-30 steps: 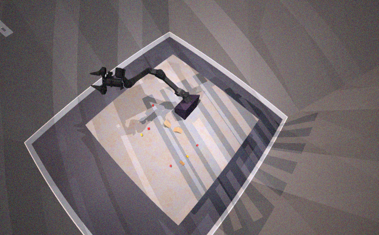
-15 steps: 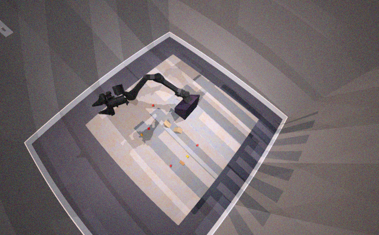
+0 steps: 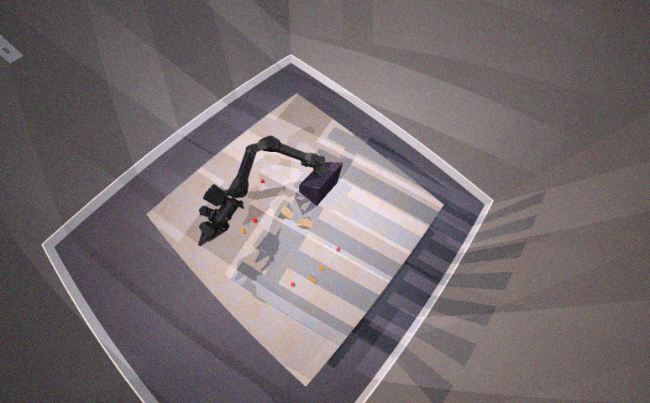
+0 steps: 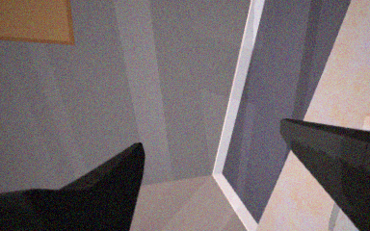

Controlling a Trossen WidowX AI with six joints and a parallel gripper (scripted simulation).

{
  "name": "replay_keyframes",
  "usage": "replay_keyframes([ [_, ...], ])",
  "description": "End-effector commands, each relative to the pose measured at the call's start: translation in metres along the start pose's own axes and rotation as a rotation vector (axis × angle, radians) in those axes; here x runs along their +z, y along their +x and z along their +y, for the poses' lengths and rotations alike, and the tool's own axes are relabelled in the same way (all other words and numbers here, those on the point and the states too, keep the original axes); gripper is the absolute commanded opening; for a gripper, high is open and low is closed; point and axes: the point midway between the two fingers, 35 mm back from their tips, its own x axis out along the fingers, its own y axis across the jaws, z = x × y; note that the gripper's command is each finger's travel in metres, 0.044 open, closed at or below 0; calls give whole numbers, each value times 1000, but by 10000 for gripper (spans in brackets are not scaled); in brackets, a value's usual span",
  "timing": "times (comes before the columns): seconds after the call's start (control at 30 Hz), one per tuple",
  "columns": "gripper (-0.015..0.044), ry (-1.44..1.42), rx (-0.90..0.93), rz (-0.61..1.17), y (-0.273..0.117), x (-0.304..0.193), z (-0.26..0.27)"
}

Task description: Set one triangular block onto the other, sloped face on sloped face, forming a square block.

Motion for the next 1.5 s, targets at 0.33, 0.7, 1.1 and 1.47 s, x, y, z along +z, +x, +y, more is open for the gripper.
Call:
replay_keyframes([
  [0.33,440,-587,-229,501,-27,-223,-64],
  [0.7,440,-1231,-361,920,-111,-350,-151],
  [1.1,440,-2326,-438,1488,-246,-394,-269],
  [1.47,440,-3076,-450,1840,-299,-368,-306],
])
